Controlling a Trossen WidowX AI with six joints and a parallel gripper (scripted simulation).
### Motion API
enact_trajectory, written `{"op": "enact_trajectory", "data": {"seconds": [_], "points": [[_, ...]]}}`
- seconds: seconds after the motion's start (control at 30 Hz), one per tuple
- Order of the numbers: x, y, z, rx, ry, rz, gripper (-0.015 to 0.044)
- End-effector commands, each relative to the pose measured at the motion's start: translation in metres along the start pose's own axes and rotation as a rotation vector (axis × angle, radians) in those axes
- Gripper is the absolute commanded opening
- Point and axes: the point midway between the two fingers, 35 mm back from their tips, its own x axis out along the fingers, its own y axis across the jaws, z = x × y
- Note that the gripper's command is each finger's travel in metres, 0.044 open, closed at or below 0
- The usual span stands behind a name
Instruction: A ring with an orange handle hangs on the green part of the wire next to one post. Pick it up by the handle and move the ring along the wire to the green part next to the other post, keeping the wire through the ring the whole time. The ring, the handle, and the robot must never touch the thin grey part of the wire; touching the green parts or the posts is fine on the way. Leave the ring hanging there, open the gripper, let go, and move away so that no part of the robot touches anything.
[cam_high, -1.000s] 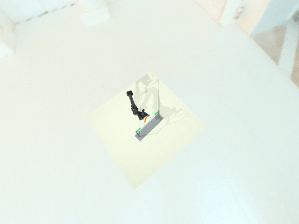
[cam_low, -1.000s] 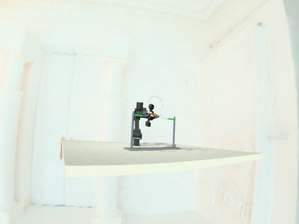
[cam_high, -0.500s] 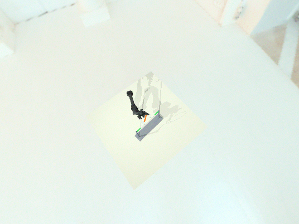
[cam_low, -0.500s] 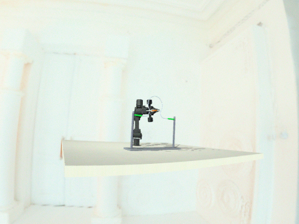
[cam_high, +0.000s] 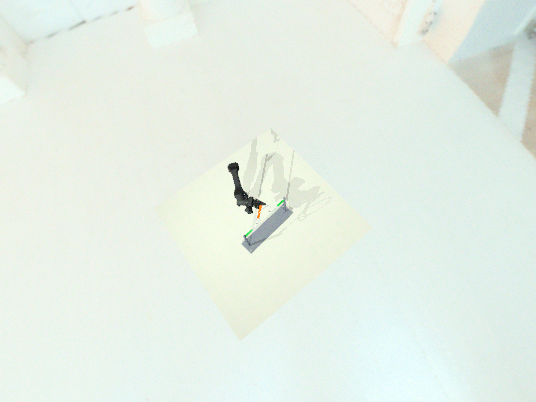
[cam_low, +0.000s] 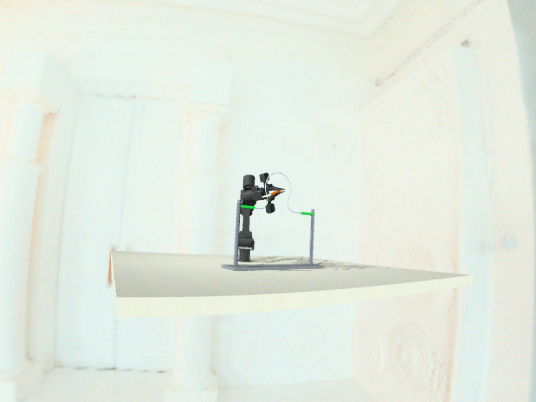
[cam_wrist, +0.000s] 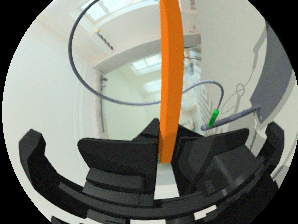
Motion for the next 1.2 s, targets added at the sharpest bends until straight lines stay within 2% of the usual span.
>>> {"op": "enact_trajectory", "data": {"seconds": [0.0,1.17], "points": [[-0.0006,0.0083,-0.0009,0.007,0.005,0.006,-0.0150],[-0.0012,0.0084,0.0001,-0.182,-0.008,-0.163,-0.0150]]}}
